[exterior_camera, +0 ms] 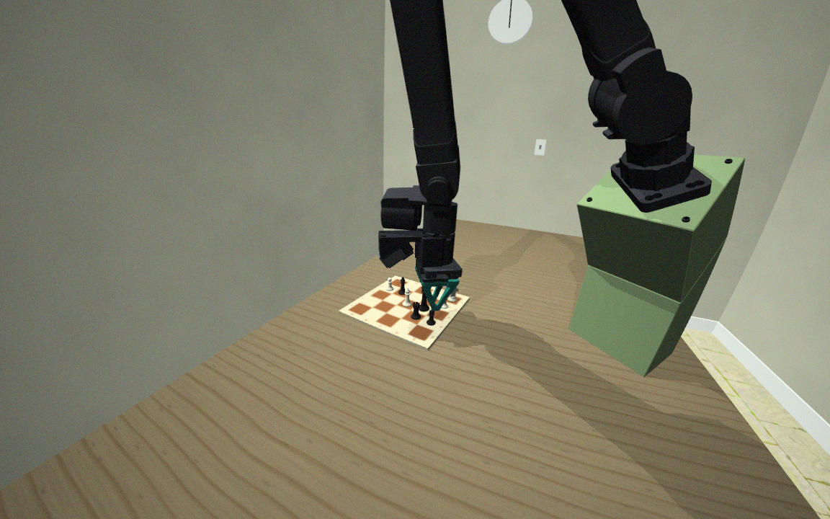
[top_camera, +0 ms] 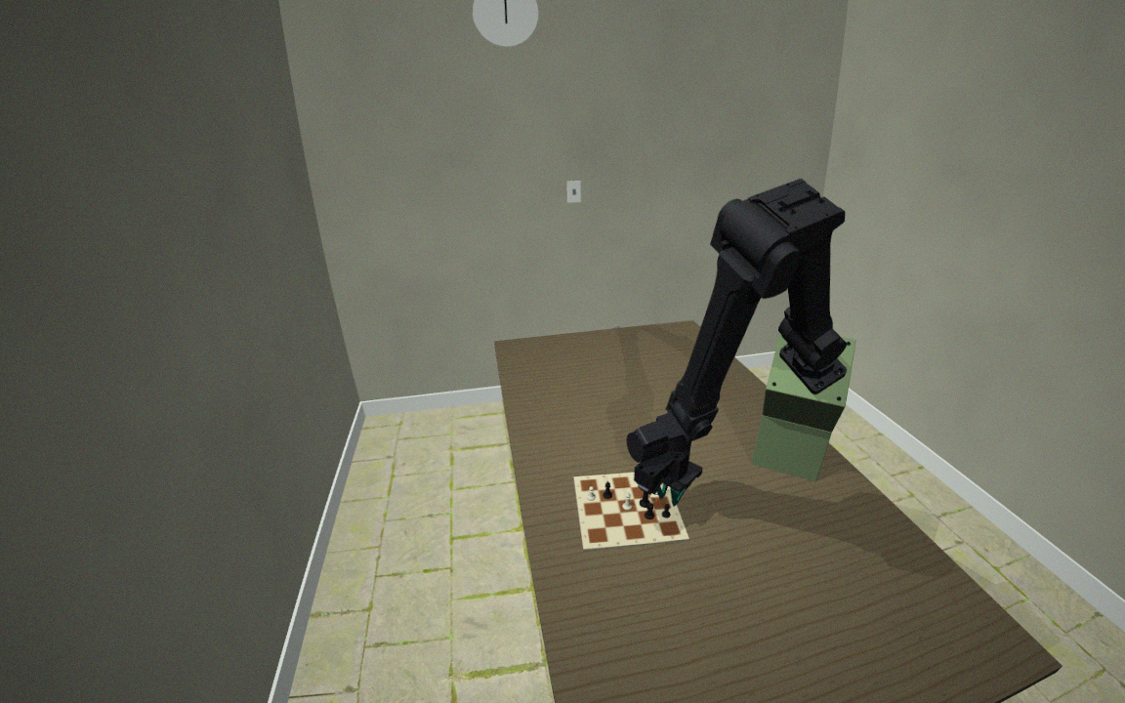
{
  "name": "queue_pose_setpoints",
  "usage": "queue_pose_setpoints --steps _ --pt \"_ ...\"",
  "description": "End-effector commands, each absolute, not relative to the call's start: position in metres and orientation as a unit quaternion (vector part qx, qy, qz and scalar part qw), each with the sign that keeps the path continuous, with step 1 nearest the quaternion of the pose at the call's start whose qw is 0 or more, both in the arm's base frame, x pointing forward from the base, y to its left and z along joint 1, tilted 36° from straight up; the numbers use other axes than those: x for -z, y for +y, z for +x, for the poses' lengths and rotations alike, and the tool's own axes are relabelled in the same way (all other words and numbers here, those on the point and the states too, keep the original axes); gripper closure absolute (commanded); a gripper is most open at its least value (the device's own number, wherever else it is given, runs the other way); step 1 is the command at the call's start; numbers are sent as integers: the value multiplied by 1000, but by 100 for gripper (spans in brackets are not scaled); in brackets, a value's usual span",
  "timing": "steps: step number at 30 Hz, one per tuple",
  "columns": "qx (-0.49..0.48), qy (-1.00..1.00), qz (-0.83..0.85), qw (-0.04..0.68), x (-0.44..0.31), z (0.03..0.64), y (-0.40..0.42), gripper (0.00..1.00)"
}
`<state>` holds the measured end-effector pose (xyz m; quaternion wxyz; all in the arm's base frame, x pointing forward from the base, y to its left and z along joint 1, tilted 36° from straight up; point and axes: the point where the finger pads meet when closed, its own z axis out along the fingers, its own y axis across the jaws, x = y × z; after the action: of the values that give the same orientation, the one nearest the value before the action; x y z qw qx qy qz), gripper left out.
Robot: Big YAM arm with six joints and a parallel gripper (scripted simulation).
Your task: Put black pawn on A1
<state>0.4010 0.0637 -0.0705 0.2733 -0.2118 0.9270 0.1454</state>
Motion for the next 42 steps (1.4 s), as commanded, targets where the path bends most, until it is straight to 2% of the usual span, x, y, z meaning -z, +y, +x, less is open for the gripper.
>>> queue_pose_setpoints --steps 1,42 --pt "-146 929 -201 275 72 401 59 68" --pt "-145 929 -203 273 74 397 57 68"
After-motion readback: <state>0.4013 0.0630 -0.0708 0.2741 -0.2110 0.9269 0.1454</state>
